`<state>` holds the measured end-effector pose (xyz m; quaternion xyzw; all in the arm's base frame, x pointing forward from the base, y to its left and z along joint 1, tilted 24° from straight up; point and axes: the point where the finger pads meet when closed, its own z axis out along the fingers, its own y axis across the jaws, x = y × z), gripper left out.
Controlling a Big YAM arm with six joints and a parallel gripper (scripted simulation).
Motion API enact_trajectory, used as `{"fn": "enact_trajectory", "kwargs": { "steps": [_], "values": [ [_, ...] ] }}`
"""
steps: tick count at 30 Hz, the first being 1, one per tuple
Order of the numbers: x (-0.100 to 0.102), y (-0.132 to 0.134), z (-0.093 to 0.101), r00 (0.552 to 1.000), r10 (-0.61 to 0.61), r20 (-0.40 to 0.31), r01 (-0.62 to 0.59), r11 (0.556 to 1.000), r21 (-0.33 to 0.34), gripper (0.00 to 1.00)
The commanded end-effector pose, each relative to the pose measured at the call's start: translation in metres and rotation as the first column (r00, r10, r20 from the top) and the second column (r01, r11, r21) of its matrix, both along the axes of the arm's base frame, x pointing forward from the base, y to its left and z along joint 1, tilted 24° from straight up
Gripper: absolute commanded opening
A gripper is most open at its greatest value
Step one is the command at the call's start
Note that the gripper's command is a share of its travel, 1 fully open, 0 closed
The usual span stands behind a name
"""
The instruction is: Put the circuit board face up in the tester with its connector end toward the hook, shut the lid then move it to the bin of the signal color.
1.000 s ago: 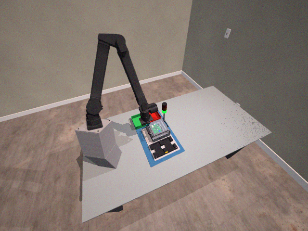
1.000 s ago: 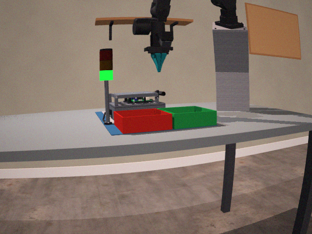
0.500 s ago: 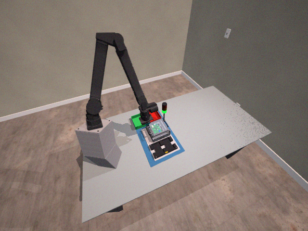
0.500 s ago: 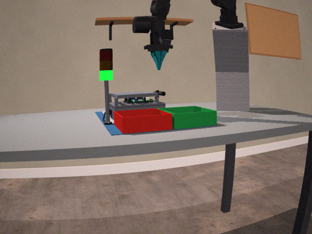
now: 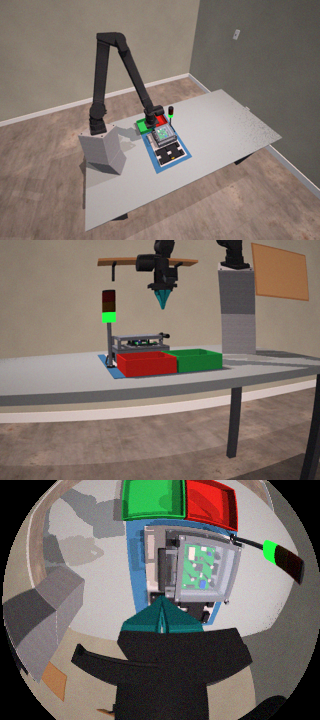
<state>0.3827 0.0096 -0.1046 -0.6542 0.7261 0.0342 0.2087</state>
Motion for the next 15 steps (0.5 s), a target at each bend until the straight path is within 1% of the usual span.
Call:
{"fn": "enact_trajectory", "kwargs": {
  "steps": [1,8,12,15],
  "values": [
    [-0.001,-0.002,0.005,1.000,0.002,0.003,-0.002,1.000,0.003,0.00],
    [0.007,0.012,0.014,1.000,0.002,0.013,-0.002,1.000,0.001,0.00],
    [0.016,0.025,0.022,1.000,0.002,0.024,-0.002,1.000,0.001,0.00],
    [0.019,0.037,0.027,1.000,0.002,0.025,-0.002,1.000,0.002,0.00]
  ]
}}
